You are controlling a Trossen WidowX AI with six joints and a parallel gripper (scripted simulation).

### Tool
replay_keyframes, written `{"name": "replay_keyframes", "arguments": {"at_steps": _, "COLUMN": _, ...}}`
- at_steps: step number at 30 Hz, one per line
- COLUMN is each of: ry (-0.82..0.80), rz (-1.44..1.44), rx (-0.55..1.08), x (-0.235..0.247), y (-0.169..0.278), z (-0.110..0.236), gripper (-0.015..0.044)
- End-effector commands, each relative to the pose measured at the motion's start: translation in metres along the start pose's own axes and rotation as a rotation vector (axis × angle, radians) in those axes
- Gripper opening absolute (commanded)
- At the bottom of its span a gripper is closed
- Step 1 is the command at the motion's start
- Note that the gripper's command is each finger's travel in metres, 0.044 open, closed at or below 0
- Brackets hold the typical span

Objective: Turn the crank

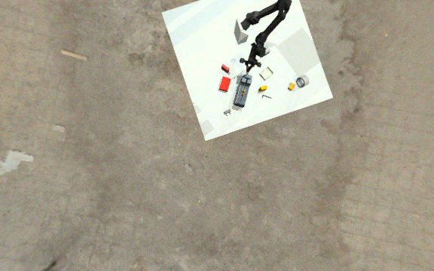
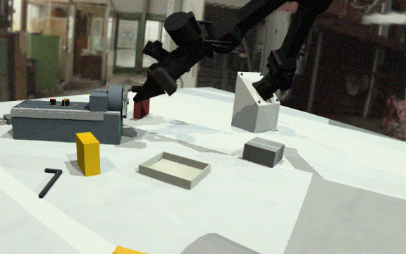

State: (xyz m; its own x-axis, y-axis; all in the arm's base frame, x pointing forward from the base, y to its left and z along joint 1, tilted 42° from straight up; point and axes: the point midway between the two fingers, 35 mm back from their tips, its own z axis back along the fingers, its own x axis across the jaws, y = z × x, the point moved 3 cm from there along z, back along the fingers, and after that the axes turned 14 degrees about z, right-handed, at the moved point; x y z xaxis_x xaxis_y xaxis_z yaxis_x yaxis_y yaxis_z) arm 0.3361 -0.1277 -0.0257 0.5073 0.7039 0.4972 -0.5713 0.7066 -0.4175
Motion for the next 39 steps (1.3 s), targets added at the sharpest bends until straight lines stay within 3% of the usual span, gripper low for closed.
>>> {"name": "replay_keyframes", "arguments": {"at_steps": 1, "ry": 0.020, "rz": -0.006, "rx": 0.009, "x": -0.007, "y": 0.005, "z": -0.003, "gripper": 0.0000}}
{"name": "replay_keyframes", "arguments": {"at_steps": 39, "ry": 0.020, "rz": -0.006, "rx": 0.009, "x": -0.013, "y": 0.015, "z": -0.012, "gripper": 0.0000}}
